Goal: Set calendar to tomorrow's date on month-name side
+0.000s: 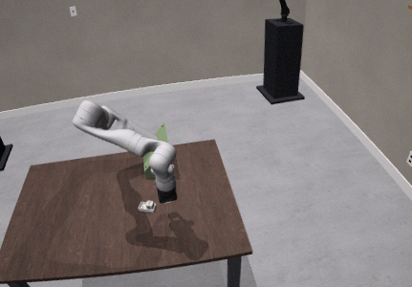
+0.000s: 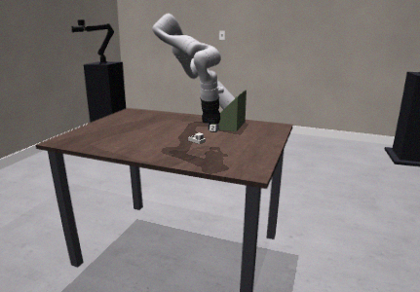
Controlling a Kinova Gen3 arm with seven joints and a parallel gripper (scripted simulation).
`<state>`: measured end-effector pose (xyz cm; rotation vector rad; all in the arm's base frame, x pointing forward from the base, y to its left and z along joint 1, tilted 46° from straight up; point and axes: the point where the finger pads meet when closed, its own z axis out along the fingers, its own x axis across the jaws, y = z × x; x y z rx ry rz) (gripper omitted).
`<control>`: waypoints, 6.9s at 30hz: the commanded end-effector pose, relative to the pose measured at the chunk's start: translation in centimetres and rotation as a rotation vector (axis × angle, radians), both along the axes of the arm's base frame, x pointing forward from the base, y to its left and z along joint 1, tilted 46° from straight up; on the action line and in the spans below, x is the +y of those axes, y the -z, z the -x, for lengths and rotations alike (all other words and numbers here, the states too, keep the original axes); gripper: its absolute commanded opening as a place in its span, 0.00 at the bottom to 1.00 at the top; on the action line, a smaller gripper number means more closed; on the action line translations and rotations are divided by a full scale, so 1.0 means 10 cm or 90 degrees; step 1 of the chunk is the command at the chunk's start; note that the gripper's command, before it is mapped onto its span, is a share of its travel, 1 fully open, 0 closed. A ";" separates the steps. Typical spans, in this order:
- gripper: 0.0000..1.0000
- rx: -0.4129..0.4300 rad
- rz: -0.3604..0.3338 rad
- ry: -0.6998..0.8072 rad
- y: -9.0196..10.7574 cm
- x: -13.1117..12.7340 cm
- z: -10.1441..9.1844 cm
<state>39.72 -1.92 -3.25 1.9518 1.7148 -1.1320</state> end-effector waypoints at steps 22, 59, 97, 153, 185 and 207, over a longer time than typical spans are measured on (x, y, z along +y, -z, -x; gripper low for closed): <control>0.57 0.097 0.000 0.102 0.03 0.00 -0.03; 0.57 0.204 0.005 0.212 0.04 -0.02 -0.05; 0.57 0.214 0.004 0.222 0.08 -0.05 -0.05; 0.57 0.214 0.004 0.222 0.49 -0.47 -0.01; 0.57 0.214 0.004 0.222 0.49 -0.47 -0.01; 0.57 0.214 0.004 0.222 0.51 -0.50 -0.01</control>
